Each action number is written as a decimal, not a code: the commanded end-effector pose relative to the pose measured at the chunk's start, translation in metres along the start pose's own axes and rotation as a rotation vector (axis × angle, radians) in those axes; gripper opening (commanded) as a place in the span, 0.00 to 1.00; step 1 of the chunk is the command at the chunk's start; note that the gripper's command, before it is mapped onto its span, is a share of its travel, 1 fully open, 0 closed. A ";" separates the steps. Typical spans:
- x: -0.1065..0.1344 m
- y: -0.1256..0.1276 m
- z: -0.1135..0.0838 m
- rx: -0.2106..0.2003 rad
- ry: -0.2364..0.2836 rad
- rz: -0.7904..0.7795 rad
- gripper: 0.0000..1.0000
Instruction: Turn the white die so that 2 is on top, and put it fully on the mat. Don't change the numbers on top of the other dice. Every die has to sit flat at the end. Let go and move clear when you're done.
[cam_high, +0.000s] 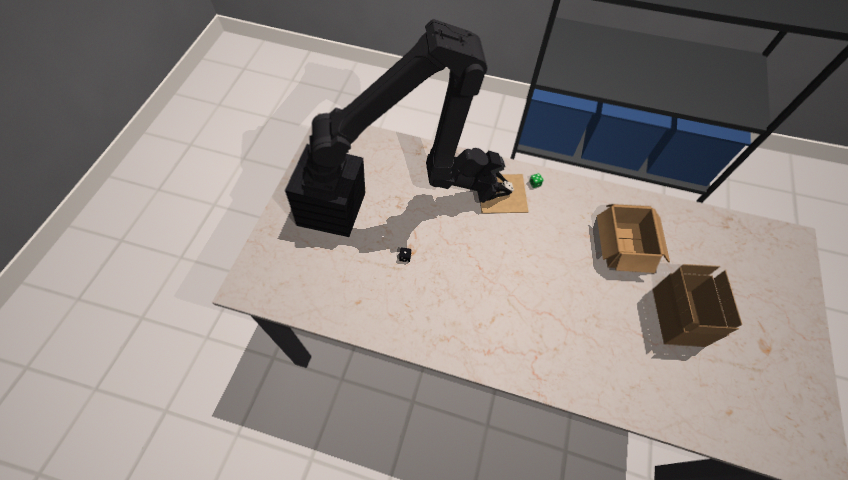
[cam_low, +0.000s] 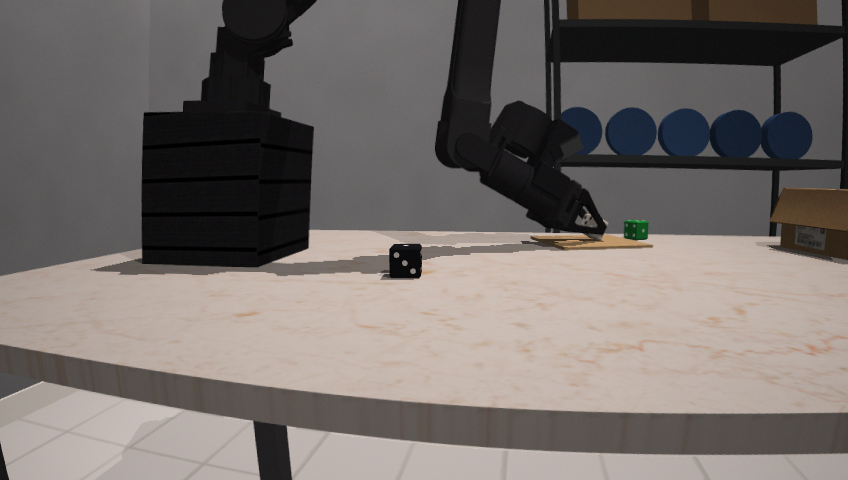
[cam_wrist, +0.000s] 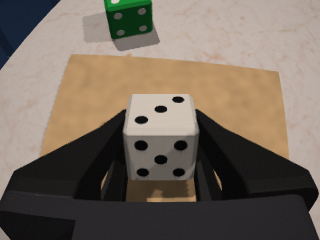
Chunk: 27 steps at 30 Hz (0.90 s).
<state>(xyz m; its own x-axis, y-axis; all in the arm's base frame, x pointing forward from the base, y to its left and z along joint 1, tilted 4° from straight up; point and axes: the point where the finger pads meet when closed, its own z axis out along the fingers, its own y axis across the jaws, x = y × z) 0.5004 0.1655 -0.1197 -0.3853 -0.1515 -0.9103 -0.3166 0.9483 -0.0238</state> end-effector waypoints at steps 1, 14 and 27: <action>0.000 -0.007 0.005 0.010 -0.020 -0.002 0.26; 0.000 -0.007 0.005 0.010 -0.020 -0.002 0.26; 0.001 -0.007 0.005 0.010 -0.016 -0.002 0.37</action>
<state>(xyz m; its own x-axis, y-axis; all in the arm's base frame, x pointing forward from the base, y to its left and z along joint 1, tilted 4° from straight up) 0.5005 0.1655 -0.1195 -0.3846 -0.1513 -0.9106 -0.3168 0.9482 -0.0237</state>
